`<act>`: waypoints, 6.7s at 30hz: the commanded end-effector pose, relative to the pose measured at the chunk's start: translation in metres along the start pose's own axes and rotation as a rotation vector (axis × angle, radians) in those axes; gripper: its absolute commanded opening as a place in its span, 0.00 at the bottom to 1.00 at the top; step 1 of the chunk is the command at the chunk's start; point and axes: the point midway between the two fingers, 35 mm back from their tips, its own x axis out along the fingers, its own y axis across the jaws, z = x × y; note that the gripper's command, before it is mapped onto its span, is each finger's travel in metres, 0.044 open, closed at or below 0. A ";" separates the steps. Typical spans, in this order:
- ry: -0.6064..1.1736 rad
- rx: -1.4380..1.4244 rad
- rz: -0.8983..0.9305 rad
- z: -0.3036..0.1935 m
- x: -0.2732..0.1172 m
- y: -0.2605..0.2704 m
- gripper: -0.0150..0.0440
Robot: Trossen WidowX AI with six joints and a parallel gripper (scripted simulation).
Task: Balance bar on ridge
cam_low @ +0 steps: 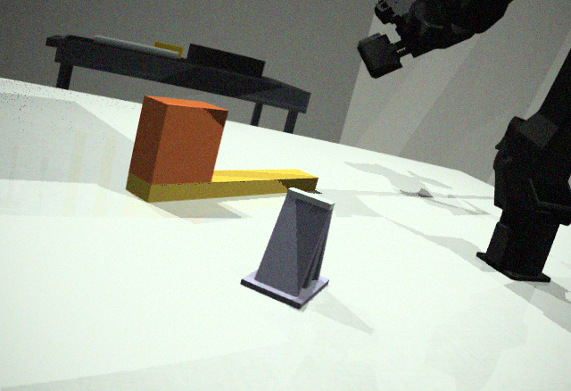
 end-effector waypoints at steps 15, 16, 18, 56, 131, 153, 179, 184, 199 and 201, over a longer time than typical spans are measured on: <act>0.095 0.353 0.354 0.042 -0.029 0.092 0.79; 0.106 0.370 0.371 0.043 -0.032 0.097 0.79; 0.130 0.405 0.404 0.046 -0.038 0.106 0.79; 0.845 0.847 0.678 0.059 -0.200 0.226 0.79; 1.427 1.040 0.137 -0.071 -0.324 0.299 0.79; 1.427 1.040 0.137 -0.081 -0.321 0.307 0.79; 1.422 1.039 0.141 -0.068 -0.324 0.300 0.25; 1.423 1.040 0.141 -0.058 -0.327 0.294 0.25; 1.425 1.040 0.139 -0.029 -0.335 0.270 0.25; 1.425 1.040 0.139 -0.025 -0.336 0.266 0.25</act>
